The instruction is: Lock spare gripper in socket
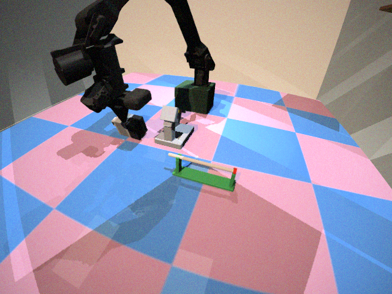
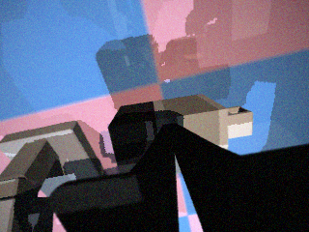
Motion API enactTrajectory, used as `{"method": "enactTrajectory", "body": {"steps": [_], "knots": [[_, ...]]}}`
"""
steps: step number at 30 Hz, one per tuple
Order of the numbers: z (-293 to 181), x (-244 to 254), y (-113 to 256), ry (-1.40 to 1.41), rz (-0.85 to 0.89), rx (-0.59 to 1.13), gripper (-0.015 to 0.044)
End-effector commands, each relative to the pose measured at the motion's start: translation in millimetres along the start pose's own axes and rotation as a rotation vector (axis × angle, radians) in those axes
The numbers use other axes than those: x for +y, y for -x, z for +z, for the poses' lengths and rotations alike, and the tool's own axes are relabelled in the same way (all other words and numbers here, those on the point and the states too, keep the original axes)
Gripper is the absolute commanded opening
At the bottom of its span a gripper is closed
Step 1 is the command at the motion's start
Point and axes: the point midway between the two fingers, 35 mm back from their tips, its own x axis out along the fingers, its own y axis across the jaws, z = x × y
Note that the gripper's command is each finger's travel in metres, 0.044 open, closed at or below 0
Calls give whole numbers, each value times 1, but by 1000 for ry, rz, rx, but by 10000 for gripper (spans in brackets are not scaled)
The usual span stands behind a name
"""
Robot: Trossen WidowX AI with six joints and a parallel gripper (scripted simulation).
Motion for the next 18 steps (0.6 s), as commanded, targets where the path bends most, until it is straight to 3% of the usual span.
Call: {"method": "enactTrajectory", "body": {"steps": [1,18], "knots": [[3,-1,-4,-5,1,7,0],[18,-1,-7,-5,1,6,0]]}}
